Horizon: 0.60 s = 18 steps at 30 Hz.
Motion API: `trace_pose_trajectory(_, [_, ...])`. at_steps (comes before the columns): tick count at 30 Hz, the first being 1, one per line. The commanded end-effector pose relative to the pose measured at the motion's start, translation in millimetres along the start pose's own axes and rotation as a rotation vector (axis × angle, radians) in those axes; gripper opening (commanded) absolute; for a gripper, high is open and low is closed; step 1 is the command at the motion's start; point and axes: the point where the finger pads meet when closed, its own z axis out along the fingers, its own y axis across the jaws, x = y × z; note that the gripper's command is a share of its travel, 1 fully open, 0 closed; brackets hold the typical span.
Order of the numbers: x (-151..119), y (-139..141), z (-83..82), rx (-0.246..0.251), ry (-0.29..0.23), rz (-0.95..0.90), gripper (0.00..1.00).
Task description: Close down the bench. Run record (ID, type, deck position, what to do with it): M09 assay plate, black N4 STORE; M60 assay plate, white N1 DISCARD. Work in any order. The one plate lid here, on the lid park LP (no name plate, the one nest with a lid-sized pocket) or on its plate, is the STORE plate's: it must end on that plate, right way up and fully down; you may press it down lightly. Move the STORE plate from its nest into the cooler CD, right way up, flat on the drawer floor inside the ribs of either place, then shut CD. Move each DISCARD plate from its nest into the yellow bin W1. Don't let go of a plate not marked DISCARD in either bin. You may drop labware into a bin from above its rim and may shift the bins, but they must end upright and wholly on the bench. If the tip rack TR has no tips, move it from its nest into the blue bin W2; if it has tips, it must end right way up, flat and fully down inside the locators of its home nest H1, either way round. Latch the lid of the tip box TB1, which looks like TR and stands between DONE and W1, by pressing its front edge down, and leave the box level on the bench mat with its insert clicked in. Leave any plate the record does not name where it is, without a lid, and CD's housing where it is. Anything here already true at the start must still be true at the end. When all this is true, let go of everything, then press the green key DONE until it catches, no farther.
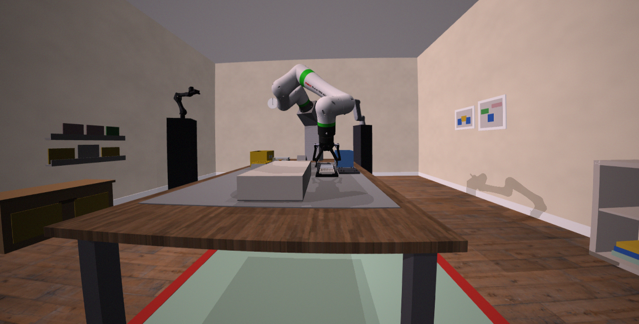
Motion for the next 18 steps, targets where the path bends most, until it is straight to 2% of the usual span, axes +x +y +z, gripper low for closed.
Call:
trace_pose_trajectory(1, [0.1,-0.1,-0.3,0.0,0.0,0.0,0.65])
trace_pose_trajectory(18, [0.1,-0.1,-0.3,0.0,0.0,0.0,0.58])
